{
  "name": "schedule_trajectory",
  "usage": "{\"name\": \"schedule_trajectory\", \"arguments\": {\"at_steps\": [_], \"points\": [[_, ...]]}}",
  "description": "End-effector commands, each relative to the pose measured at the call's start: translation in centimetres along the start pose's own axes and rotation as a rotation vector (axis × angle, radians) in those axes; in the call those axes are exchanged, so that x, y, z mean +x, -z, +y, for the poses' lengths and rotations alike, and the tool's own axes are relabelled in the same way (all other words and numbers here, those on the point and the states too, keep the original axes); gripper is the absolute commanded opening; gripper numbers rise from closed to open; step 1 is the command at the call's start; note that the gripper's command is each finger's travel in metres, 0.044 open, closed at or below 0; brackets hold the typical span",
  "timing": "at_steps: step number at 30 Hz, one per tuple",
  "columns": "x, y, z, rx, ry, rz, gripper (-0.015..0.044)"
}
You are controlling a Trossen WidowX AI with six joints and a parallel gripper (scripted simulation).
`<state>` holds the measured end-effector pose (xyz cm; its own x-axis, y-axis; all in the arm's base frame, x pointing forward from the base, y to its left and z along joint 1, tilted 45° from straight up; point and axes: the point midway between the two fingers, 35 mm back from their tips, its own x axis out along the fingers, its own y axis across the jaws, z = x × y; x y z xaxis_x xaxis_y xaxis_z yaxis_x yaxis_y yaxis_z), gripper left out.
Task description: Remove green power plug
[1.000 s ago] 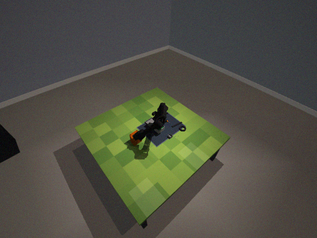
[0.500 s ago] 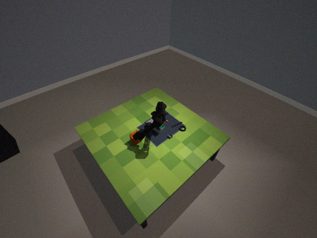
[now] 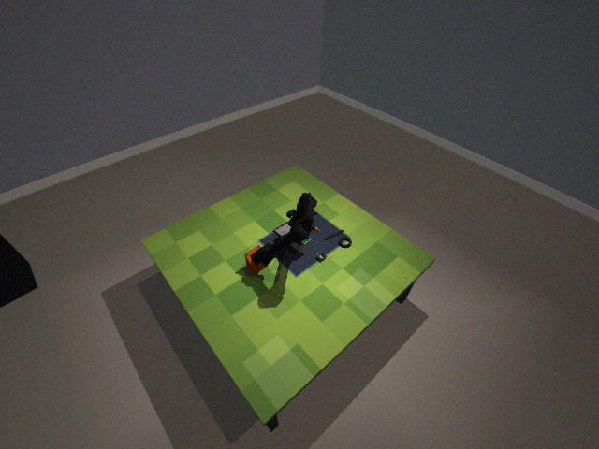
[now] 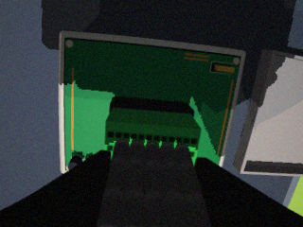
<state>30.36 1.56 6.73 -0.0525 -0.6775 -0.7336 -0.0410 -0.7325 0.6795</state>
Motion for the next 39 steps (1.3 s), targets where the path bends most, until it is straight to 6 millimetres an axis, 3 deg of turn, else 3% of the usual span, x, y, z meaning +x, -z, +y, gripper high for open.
{"name": "schedule_trajectory", "arguments": {"at_steps": [1,8,20,33,39], "points": [[-1.6,0.0,-1.1,-0.01,-0.094,0.035,0.0],[-1.7,0.0,-1.5,-0.009,-0.147,0.035,0.0],[-2.0,0.1,0.7,-0.013,0.114,0.033,0.0],[-2.1,0.0,-1.6,-0.009,-0.154,0.035,0.0],[-2.2,0.0,-1.2,-0.01,-0.103,0.035,0.0]]}}
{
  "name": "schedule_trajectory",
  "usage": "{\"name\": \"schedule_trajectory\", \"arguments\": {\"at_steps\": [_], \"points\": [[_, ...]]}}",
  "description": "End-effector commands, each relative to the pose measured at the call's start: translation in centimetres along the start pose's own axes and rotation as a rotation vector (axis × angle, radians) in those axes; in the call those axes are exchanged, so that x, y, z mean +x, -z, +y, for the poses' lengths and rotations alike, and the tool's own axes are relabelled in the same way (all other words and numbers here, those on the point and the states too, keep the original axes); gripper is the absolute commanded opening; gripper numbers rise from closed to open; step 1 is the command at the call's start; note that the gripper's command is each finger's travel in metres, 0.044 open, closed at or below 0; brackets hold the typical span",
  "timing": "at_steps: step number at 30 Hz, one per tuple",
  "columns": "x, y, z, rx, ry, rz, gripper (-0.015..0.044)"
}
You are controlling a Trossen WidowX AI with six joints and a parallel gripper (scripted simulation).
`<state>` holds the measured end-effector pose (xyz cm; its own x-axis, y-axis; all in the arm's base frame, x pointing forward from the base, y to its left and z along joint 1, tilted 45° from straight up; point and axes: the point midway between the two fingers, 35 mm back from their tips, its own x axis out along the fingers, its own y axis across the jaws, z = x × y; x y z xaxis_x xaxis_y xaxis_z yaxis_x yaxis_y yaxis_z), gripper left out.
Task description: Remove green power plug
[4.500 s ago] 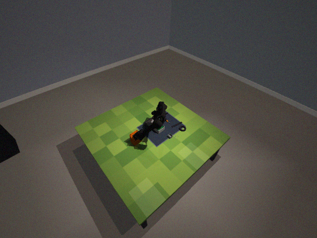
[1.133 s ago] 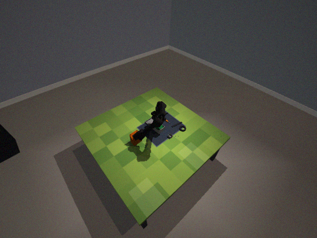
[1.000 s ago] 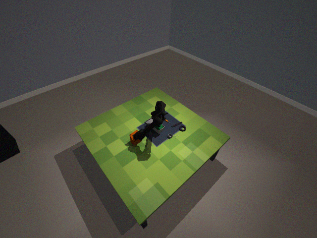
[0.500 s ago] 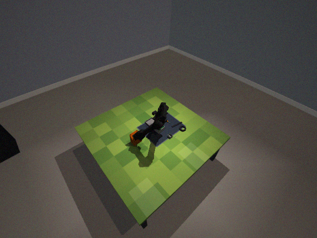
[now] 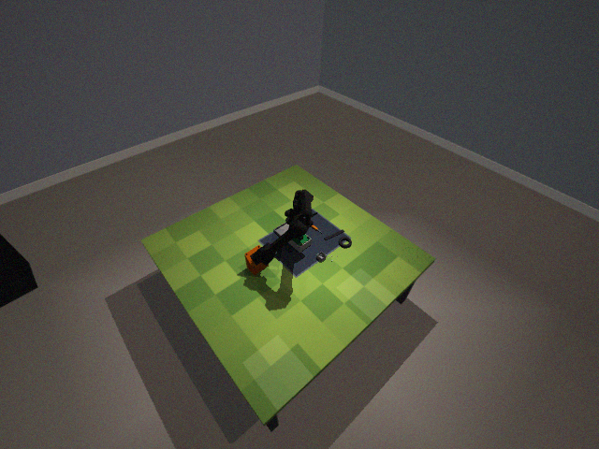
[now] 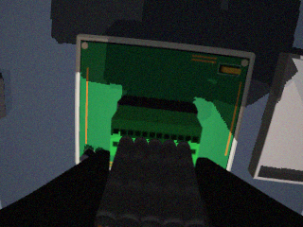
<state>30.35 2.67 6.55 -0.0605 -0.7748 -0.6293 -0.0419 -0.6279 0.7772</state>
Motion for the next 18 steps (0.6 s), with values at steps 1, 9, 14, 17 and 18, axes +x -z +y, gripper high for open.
{"name": "schedule_trajectory", "arguments": {"at_steps": [1,9,14,17,18], "points": [[-1.6,0.1,0.2,-0.016,0.066,0.038,0.0],[-2.4,0.1,0.8,-0.018,0.119,0.037,0.0],[-2.5,0.1,0.8,-0.018,0.119,0.037,0.0],[-1.2,0.1,0.6,-0.017,0.119,0.037,0.0],[-0.9,0.1,0.6,-0.017,0.119,0.037,0.0]]}}
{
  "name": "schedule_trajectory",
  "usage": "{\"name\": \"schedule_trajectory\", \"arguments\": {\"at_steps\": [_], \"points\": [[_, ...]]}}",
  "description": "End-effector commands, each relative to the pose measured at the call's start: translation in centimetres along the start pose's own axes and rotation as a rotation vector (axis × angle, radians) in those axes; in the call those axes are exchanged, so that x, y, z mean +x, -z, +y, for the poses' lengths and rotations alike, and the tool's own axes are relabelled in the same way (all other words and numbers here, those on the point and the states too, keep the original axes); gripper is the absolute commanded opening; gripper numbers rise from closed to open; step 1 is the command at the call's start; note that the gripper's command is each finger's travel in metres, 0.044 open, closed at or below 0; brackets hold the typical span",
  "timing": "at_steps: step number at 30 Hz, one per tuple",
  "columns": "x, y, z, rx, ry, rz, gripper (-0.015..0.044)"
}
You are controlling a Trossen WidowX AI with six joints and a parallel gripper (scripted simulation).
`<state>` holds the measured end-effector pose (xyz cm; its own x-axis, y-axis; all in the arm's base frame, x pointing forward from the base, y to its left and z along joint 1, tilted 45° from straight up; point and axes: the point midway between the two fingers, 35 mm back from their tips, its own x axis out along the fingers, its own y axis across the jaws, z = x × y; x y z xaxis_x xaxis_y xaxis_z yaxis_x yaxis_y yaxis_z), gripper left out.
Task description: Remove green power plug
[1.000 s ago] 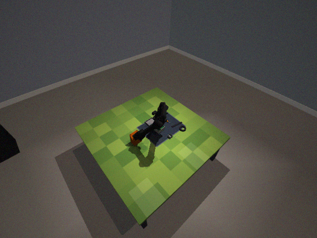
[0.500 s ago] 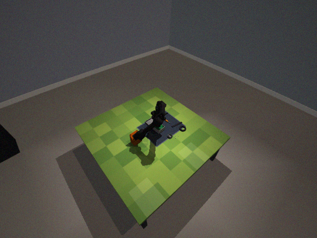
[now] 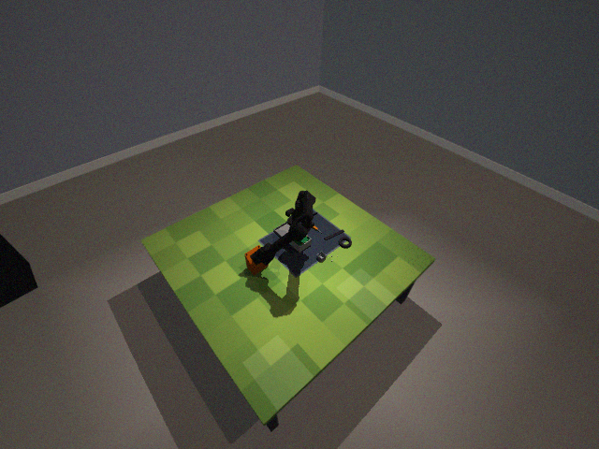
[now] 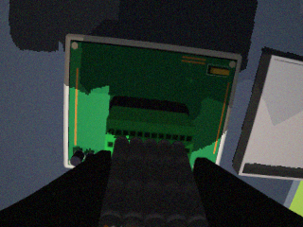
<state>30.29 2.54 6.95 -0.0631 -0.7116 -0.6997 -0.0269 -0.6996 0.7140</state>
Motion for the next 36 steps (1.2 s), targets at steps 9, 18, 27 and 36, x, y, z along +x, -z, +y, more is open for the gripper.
{"name": "schedule_trajectory", "arguments": {"at_steps": [9,18,27,36], "points": [[0.6,0.2,0.1,0.002,0.023,0.043,0.0105],[0.6,0.2,0.1,0.002,0.023,0.043,0.0251],[1.8,0.3,0.1,0.002,0.023,0.044,0.0251],[2.1,0.3,0.1,0.002,0.023,0.044,0.0146]]}}
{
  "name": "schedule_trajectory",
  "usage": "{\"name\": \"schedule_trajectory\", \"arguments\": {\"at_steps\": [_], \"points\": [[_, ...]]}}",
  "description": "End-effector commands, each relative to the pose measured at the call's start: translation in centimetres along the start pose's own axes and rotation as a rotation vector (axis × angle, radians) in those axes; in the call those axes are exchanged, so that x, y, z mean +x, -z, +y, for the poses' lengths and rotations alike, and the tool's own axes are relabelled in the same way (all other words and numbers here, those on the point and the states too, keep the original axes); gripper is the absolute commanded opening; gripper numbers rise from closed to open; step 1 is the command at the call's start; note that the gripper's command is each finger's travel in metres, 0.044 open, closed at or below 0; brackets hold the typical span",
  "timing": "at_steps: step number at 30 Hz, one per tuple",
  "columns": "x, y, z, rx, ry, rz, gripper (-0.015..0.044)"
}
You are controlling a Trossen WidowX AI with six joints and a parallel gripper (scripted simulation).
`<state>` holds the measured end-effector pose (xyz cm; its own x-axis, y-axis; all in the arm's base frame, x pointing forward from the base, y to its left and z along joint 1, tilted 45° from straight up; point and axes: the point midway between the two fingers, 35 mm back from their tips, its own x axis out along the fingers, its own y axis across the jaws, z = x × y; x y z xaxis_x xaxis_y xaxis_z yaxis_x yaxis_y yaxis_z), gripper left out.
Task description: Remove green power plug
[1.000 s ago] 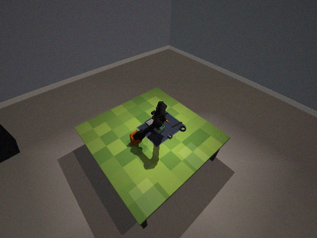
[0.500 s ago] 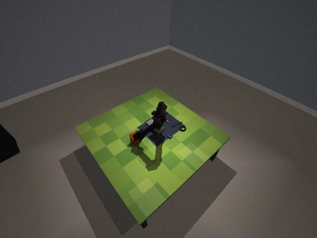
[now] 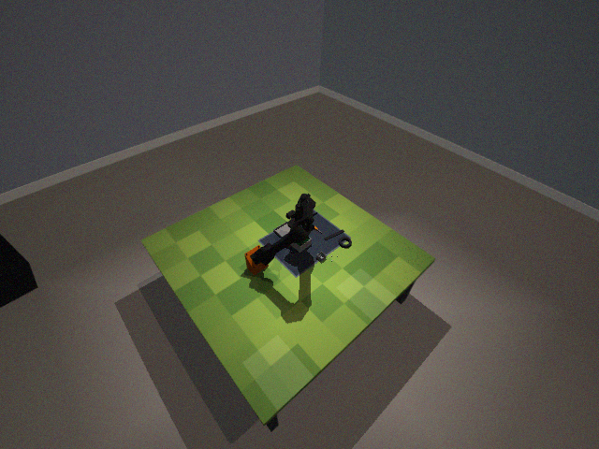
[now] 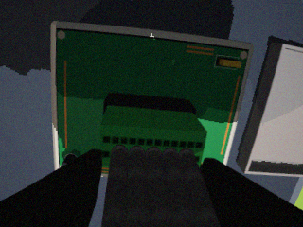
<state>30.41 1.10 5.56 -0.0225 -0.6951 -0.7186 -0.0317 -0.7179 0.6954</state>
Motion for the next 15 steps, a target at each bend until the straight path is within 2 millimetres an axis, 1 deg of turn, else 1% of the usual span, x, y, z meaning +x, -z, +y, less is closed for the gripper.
{"name": "schedule_trajectory", "arguments": {"at_steps": [1,5,6,15], "points": [[0.06,0.04,0.07,-0.002,-0.003,0.004,0.012],[0.06,0.04,0.07,-0.002,-0.003,0.004,0.0015],[0.06,0.04,0.07,-0.002,-0.003,0.004,0.0],[0.06,0.04,0.07,-0.002,-0.003,0.004,0.0]]}}
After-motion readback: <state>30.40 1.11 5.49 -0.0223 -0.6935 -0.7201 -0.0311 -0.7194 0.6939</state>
